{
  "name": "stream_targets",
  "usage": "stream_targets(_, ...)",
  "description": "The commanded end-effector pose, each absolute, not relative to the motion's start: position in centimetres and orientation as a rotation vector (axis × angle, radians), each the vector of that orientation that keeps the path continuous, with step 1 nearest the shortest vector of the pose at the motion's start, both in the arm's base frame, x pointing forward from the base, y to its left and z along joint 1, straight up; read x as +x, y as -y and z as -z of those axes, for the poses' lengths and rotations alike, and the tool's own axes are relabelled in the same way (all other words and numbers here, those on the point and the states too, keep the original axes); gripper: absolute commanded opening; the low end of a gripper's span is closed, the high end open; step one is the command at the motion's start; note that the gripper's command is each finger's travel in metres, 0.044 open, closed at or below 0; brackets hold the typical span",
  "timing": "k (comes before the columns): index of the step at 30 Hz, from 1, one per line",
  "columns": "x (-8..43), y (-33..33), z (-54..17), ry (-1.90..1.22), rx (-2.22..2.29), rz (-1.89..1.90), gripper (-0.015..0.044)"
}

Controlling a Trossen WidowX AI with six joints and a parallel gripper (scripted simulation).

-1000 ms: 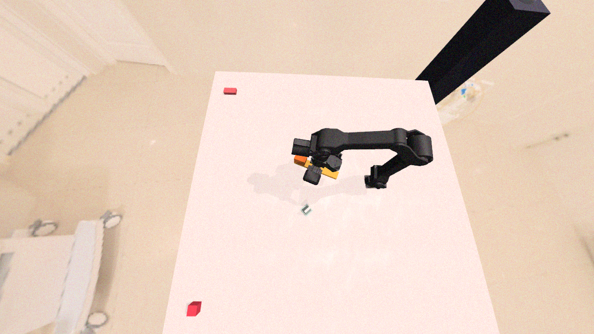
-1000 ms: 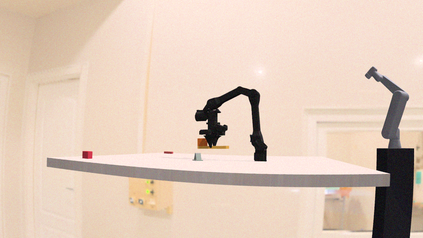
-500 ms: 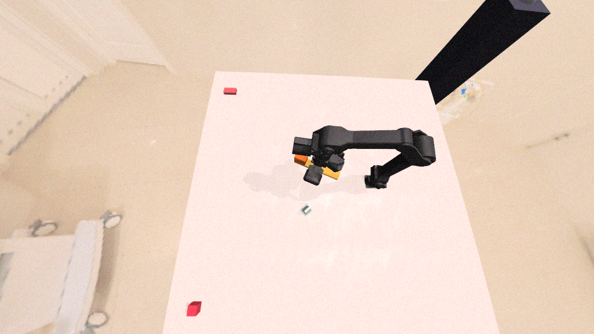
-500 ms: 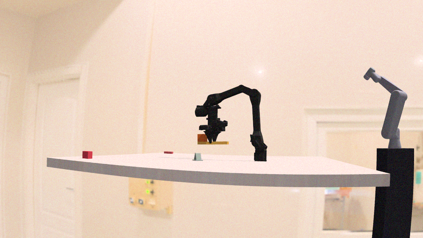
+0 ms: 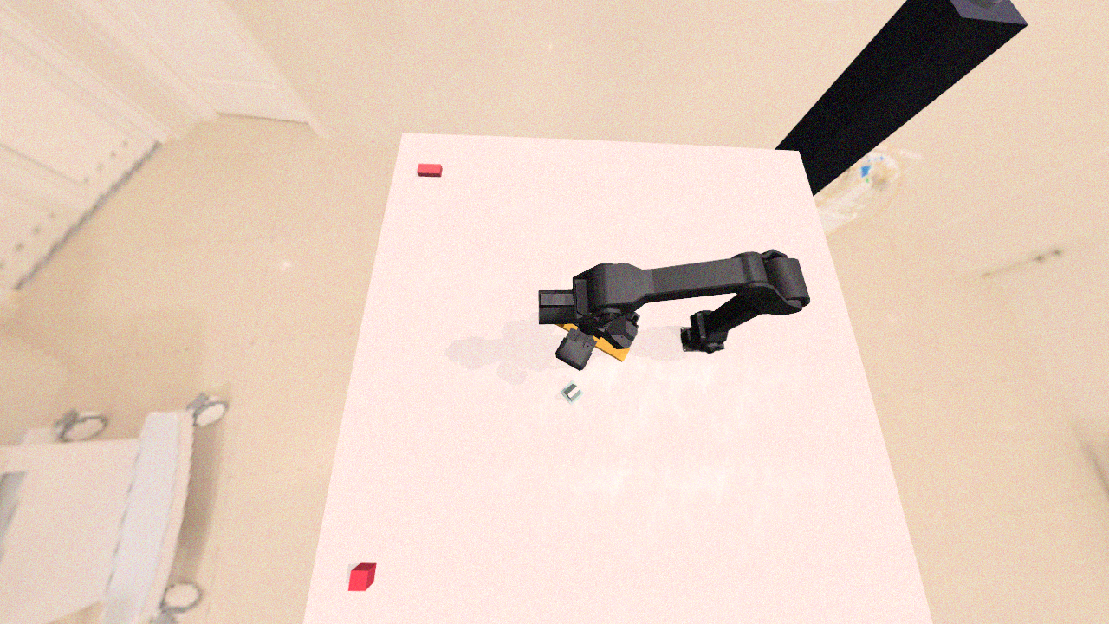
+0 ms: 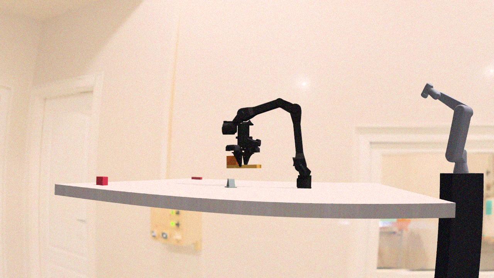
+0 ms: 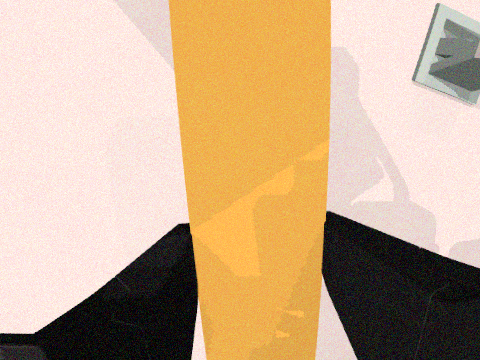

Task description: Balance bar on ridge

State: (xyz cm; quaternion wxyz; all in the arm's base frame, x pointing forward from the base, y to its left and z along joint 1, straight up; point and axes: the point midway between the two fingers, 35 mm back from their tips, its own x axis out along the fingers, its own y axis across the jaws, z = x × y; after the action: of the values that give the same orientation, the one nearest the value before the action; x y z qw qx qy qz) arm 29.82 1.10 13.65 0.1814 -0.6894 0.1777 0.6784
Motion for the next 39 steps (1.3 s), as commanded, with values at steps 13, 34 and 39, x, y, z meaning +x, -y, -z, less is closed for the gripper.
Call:
stream_targets(13,30.7,-7.1,-14.2,-0.610,-1.863,-1.812,0.0000)
stream_targets(34,30.0,-15.1,-14.3,-0.732,-1.745,-1.705,0.0000)
stream_targets(39,30.0,-15.8,-14.3,-0.740,-1.736,-1.698,0.0000)
